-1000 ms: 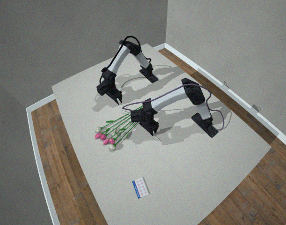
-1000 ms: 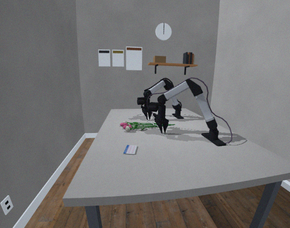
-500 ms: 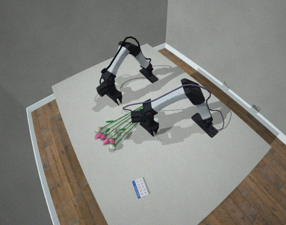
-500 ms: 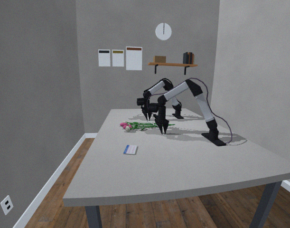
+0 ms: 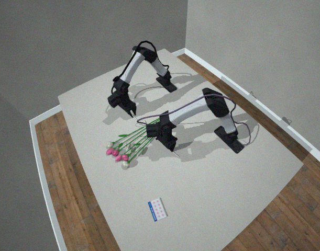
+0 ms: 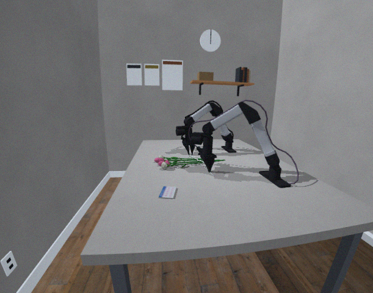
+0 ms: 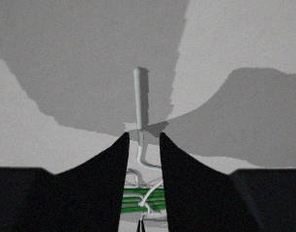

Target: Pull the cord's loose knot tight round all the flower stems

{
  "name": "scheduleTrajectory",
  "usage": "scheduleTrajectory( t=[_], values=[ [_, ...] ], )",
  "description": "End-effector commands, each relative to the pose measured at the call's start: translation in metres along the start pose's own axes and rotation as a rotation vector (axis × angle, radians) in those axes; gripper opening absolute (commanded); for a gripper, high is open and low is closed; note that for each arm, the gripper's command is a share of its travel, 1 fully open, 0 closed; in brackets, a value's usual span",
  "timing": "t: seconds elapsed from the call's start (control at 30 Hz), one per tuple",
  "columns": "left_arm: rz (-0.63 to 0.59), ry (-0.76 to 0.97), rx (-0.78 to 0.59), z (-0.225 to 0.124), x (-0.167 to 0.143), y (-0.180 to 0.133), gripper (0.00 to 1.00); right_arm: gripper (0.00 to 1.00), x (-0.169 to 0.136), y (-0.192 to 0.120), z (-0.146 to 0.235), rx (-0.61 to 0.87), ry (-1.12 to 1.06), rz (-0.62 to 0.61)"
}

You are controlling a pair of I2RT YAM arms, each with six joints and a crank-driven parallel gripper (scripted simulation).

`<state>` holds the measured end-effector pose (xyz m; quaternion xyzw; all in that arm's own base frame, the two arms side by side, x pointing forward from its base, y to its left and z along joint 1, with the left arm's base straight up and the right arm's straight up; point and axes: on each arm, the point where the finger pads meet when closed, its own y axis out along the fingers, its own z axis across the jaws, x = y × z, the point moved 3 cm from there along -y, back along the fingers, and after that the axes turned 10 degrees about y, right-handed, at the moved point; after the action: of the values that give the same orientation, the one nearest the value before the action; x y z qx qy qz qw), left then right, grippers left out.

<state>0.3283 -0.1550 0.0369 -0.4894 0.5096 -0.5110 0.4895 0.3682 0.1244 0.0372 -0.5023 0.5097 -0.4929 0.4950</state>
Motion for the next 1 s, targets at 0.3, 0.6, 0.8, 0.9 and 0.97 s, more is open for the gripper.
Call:
scheduleTrajectory(
  t=[0.3,0.6,0.8,0.9,0.97],
  values=[
    [-0.003,-0.002,0.006,0.002,-0.001,0.007,0.00,0.00,0.002,0.005,0.008,0.036,0.019,-0.007],
    [-0.003,-0.002,0.006,0.003,0.000,-0.003,0.00,0.00,0.001,-0.006,0.007,0.039,0.019,-0.006],
    [-0.014,-0.003,0.027,0.004,0.001,-0.034,0.00,0.00,-0.001,-0.036,0.009,0.059,0.017,-0.001],
    [-0.014,-0.004,0.027,0.004,0.001,-0.052,0.00,0.00,-0.002,-0.054,0.007,0.059,0.015,-0.001],
    [-0.014,-0.004,0.027,0.003,0.001,-0.065,0.00,0.00,-0.002,-0.067,0.006,0.059,0.015,-0.001]
  ],
)
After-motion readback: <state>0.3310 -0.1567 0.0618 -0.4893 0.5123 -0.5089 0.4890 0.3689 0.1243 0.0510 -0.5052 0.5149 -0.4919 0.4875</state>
